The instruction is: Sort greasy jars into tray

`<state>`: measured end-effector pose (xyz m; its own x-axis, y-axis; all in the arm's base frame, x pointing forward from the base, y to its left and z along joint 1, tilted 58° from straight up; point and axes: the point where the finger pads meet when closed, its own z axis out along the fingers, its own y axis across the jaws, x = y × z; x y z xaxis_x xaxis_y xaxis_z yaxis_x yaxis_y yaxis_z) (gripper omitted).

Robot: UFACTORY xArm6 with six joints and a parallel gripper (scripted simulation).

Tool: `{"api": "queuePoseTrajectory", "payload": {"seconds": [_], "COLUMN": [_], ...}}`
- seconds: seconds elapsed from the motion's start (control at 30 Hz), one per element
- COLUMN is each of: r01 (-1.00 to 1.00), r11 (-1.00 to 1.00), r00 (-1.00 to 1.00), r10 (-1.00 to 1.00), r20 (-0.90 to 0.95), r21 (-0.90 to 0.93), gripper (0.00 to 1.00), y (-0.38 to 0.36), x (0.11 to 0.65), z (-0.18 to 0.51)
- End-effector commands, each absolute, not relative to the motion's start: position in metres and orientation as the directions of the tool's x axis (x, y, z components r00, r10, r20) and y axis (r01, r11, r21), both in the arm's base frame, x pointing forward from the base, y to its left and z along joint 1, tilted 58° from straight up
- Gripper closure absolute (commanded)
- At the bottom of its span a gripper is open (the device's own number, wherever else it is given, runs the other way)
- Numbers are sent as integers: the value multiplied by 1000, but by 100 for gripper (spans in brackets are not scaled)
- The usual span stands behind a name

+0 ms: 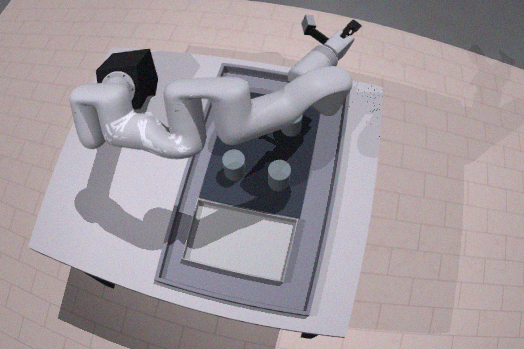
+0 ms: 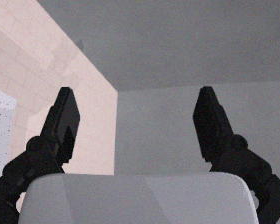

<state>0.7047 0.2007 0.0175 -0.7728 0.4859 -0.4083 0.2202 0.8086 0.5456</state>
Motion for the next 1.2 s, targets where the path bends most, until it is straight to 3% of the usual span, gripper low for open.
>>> {"api": "queuePoseTrajectory", "payload": {"seconds": [0.0, 1.17], "r01": [203, 227], "r11": [799, 791], "r00": [-743, -639], "r10": [502, 561], "r20": [-443, -526], "r21": [566, 568], "gripper": [0, 0], "y": [187, 82], "x": [682, 509], "z": [27, 63]}}
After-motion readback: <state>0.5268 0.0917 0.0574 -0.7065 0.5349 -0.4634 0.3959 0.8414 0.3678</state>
